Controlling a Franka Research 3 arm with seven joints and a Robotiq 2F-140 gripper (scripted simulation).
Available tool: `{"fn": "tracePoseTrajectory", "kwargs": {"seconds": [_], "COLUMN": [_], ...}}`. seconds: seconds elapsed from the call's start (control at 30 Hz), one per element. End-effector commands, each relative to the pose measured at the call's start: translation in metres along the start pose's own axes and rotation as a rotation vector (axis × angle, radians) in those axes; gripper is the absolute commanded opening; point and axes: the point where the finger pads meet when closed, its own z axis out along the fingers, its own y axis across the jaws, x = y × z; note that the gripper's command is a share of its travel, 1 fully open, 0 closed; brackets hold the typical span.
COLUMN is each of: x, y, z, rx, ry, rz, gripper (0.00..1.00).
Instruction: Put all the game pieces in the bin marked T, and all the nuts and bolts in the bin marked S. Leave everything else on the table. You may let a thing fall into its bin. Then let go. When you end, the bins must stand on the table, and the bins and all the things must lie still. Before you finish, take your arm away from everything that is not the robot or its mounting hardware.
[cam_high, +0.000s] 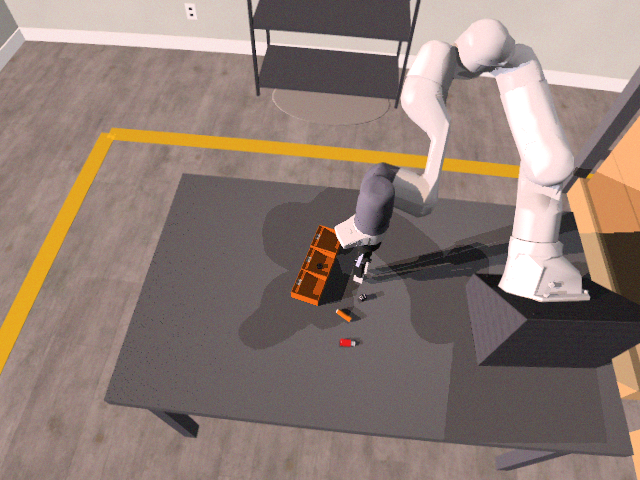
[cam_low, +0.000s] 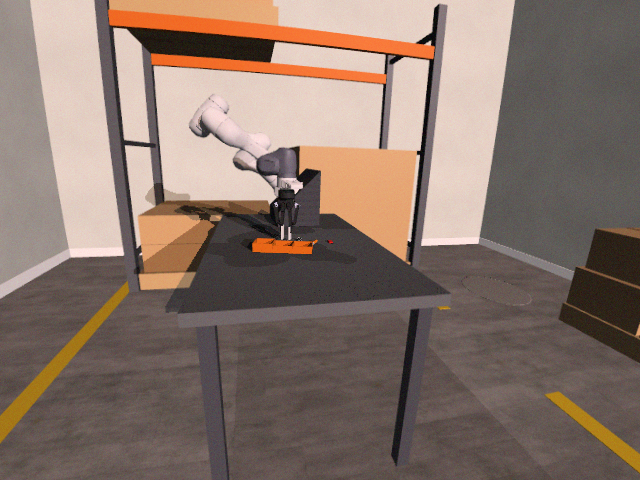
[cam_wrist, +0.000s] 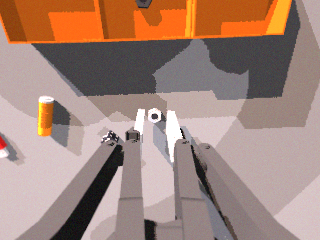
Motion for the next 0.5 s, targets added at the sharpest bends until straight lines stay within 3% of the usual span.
{"fn": "tracePoseTrajectory", "kwargs": {"seconds": [0.0, 0.47], "x": [0.005, 0.003], "y": [-0.003, -0.002], "z": [0.001, 0.013], "rx": [0.008, 0.008], "ry": [0.01, 0.01], "rz": [0.019, 0.019], "gripper": [0.19, 0.19]}}
